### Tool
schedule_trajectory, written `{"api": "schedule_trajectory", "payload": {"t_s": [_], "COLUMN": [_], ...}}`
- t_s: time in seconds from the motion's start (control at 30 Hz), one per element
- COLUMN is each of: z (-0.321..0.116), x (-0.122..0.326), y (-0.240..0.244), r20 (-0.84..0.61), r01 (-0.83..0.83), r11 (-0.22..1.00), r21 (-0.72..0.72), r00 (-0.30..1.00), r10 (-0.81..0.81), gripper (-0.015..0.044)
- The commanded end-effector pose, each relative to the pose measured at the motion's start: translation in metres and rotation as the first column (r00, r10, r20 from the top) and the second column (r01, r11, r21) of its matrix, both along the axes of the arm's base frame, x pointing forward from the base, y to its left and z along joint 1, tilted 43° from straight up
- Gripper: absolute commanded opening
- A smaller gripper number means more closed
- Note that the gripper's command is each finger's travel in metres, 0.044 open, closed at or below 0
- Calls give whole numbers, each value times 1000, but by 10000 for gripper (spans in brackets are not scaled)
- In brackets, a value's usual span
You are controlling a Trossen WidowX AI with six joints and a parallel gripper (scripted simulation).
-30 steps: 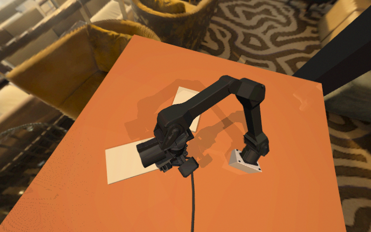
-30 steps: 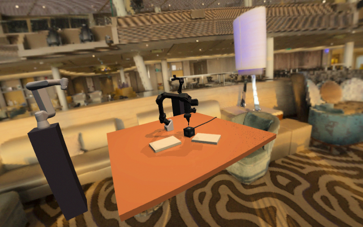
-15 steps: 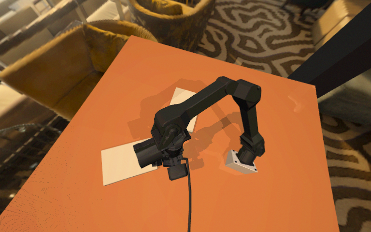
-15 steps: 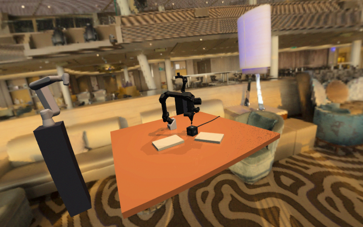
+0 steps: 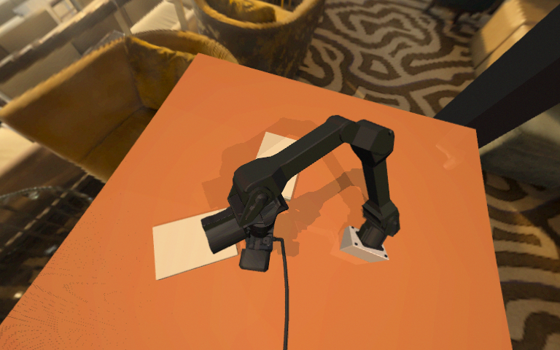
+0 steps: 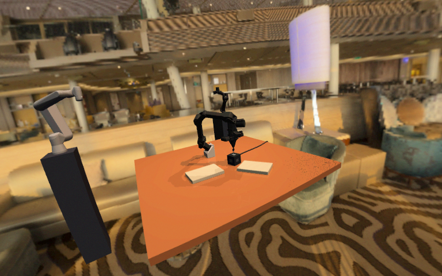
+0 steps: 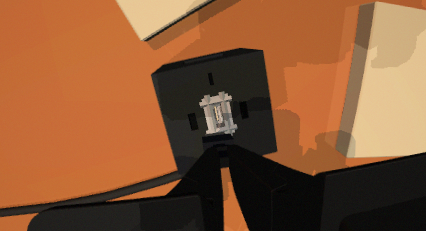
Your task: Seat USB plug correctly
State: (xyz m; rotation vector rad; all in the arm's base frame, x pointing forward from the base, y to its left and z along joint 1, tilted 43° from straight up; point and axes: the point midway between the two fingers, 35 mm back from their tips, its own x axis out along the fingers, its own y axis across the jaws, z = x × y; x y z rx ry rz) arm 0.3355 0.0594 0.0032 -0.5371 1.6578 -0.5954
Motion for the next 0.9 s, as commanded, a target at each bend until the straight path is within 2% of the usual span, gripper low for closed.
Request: {"api": "schedule_trajectory", "payload": {"t_s": [0.0, 0.43, 0.87], "z": [0, 0, 0], "x": [0, 0, 0], "y": [0, 0, 0], "r20": [71, 292, 493], "r01": [83, 336, 562], "r11": [996, 942, 826], "r21": [-14, -21, 29], "r00": [994, 903, 711], "r10": [-82, -316, -501], "gripper": [0, 0, 0]}}
